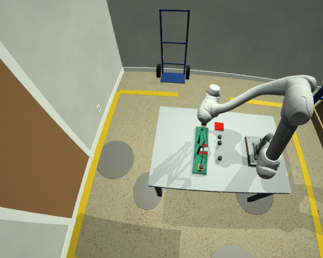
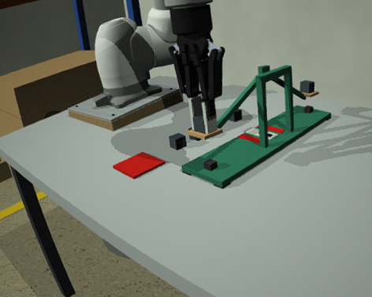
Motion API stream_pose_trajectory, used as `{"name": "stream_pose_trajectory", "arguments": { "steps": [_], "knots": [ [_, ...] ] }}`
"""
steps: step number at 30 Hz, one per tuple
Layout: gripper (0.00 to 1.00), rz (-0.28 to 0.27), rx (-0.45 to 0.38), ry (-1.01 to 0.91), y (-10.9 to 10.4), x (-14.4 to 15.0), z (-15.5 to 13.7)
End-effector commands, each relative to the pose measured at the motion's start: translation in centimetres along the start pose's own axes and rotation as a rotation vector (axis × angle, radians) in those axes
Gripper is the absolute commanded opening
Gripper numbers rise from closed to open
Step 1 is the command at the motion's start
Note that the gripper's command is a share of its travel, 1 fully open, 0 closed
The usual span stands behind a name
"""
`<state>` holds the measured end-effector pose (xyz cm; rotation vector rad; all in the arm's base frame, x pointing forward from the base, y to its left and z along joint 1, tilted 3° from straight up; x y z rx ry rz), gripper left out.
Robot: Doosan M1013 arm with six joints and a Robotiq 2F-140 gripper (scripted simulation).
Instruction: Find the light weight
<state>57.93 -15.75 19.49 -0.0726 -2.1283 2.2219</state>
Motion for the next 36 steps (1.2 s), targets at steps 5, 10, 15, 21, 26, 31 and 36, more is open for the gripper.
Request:
{"name": "stream_pose_trajectory", "arguments": {
  "steps": [5,10,15,21,26,31,36],
  "knots": [
    [0.24,0.000,0.000,0.000,0.4,0.0,-0.1],
    [0.24,0.000,0.000,0.000,0.7,0.0,-0.2],
    [0.24,0.000,0.000,0.000,1.1,0.0,-0.4],
    [0.24,0.000,0.000,0.000,1.3,0.1,-0.5],
    [0.24,0.000,0.000,0.000,1.3,0.1,-0.5],
    [0.24,0.000,0.000,0.000,1.3,0.1,-0.5],
    [0.24,0.000,0.000,0.000,1.3,0.1,-0.5]
  ]
}}
Point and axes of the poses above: the point where the finger pads meet when closed, its own y axis out along the fingers, its own x axis across the jaws, z = x × y, the point moved 10 cm from there along -y, back along the fingers, and after that the axes turned 6 degrees about y, right-handed, at the moved point
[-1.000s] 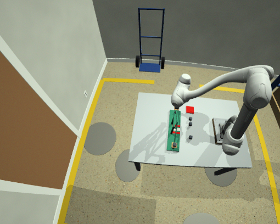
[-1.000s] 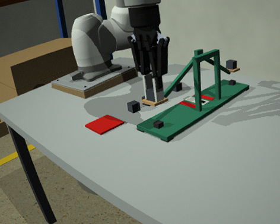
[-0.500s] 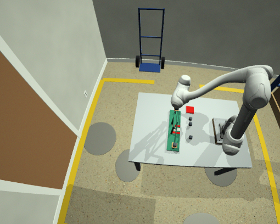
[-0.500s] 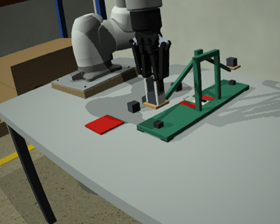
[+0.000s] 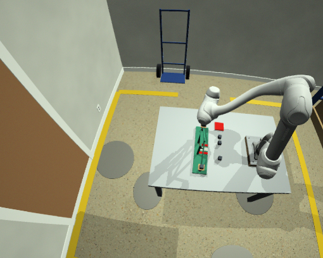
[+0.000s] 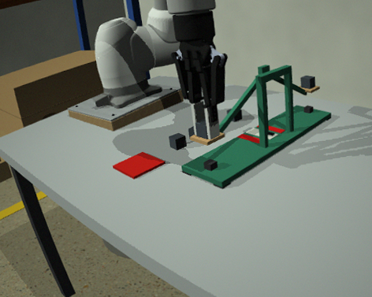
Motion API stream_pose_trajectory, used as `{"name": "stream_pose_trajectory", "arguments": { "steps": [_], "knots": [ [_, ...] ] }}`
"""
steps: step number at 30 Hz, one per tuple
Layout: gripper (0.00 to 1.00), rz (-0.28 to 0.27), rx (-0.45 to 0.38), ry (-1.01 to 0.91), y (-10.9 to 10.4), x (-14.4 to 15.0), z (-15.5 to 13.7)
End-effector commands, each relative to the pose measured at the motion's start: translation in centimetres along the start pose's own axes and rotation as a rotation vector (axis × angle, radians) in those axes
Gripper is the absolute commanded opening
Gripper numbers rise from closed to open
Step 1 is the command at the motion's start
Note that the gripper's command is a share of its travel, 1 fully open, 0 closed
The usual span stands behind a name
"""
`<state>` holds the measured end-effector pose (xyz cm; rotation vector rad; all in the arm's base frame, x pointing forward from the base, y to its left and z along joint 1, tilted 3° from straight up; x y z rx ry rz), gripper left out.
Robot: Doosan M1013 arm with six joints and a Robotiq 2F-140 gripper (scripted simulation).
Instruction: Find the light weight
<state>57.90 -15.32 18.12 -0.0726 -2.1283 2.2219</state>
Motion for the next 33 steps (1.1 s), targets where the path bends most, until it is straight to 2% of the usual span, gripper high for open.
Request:
{"name": "stream_pose_trajectory", "arguments": {
  "steps": [1,18,33],
  "knots": [
    [0.24,0.000,0.000,0.000,-0.01,0.00,0.00],
    [0.24,0.000,0.000,0.000,-0.01,0.00,0.00],
    [0.35,0.000,0.000,0.000,-0.01,0.00,0.00]
  ]
}}
Point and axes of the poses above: the point where the finger pads meet when closed, its own y axis out along the fingers, its own x axis across the jaws, z = x × y, the point moved 10 cm from there along -y, back along the fingers, and after that the axes turned 6 degrees about y, right-handed, at the moved point
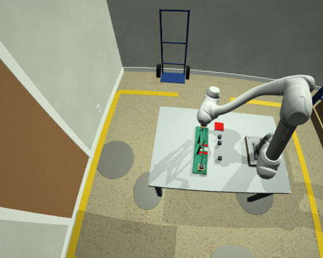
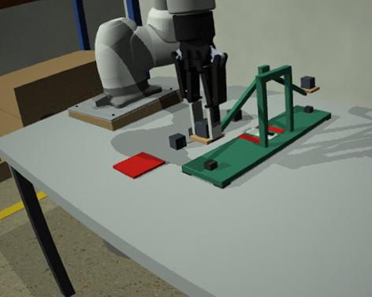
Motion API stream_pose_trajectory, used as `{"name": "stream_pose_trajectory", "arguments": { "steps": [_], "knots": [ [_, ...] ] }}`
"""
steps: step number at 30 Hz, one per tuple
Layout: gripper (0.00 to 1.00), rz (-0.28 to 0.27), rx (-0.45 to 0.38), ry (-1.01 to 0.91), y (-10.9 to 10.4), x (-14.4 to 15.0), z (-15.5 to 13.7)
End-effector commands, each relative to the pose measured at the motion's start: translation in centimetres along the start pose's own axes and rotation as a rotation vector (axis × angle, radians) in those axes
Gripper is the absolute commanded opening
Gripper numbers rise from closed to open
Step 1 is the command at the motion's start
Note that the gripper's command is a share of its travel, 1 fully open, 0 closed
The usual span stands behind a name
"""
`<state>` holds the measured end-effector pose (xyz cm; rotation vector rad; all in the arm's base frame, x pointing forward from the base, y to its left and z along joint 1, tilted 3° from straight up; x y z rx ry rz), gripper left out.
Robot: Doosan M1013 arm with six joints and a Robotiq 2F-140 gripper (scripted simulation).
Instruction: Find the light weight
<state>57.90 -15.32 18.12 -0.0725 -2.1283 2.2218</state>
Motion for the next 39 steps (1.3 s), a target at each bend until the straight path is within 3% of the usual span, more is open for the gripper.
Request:
{"name": "stream_pose_trajectory", "arguments": {
  "steps": [1,16,30,39],
  "knots": [
    [0.35,0.000,0.000,0.000,0.0,0.0,0.0],
    [0.35,0.000,0.000,0.000,-0.5,0.0,0.0],
    [0.35,0.000,0.000,0.000,-7.1,0.0,0.0],
    [0.35,0.000,0.000,0.000,-8.9,0.0,0.0]
  ]
}}
Point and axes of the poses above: the point where the finger pads meet when closed, its own y axis out along the fingers, its own x axis across the jaws, z = x × y, the point moved 10 cm from there along -y, back along the fingers, and after that the axes turned 6 degrees about y, right-handed, at the moved point
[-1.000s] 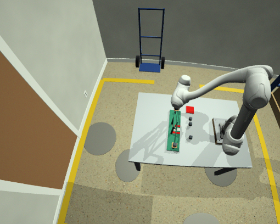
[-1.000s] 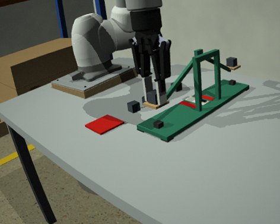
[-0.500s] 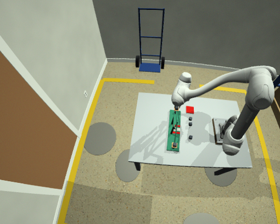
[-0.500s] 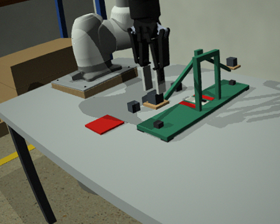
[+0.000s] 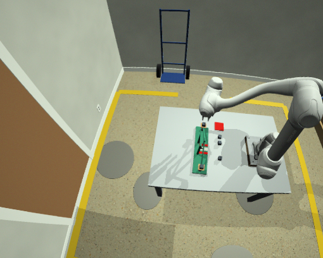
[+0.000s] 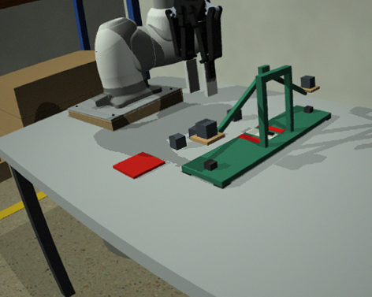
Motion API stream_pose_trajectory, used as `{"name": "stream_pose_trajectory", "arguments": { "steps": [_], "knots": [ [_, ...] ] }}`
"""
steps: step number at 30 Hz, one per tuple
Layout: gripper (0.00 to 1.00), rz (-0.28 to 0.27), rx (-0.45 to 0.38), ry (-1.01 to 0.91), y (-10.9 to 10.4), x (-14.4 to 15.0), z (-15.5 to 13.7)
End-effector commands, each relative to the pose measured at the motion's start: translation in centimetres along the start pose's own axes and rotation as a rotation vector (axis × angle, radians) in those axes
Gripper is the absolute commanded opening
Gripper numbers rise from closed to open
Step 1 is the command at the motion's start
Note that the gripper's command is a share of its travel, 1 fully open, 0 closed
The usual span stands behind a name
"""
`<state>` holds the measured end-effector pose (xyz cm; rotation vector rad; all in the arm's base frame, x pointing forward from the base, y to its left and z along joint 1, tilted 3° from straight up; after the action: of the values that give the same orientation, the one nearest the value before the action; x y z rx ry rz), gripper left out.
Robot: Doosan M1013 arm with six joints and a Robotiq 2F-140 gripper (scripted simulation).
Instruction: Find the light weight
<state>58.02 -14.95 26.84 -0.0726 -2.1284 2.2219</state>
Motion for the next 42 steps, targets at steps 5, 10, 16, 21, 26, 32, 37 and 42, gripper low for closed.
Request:
{"name": "stream_pose_trajectory", "arguments": {
  "steps": [5,10,16,21,26,32,37,42],
  "knots": [
    [1.00,0.000,0.000,0.000,-0.3,0.0,0.0],
    [1.00,0.000,0.000,0.000,-0.3,0.0,0.0],
    [1.00,0.000,0.000,0.000,-0.3,0.0,0.0],
    [1.00,0.000,0.000,0.000,-0.3,0.0,0.0],
    [1.00,0.000,0.000,0.000,-0.3,0.0,0.0],
    [1.00,0.000,0.000,0.000,-1.6,0.0,0.0],
    [1.00,0.000,0.000,0.000,-4.6,0.0,0.0],
    [1.00,0.000,0.000,0.000,-7.6,0.0,0.0]
  ]
}}
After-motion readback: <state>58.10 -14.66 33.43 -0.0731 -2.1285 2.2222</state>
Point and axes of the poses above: the point where the finger pads meet when closed, its own y axis out along the fingers, its own x axis across the jaws, z = x × y, the point moved 10 cm from there along -y, back along the fingers, and after that the axes turned 6 degrees about y, right-handed, at the moved point
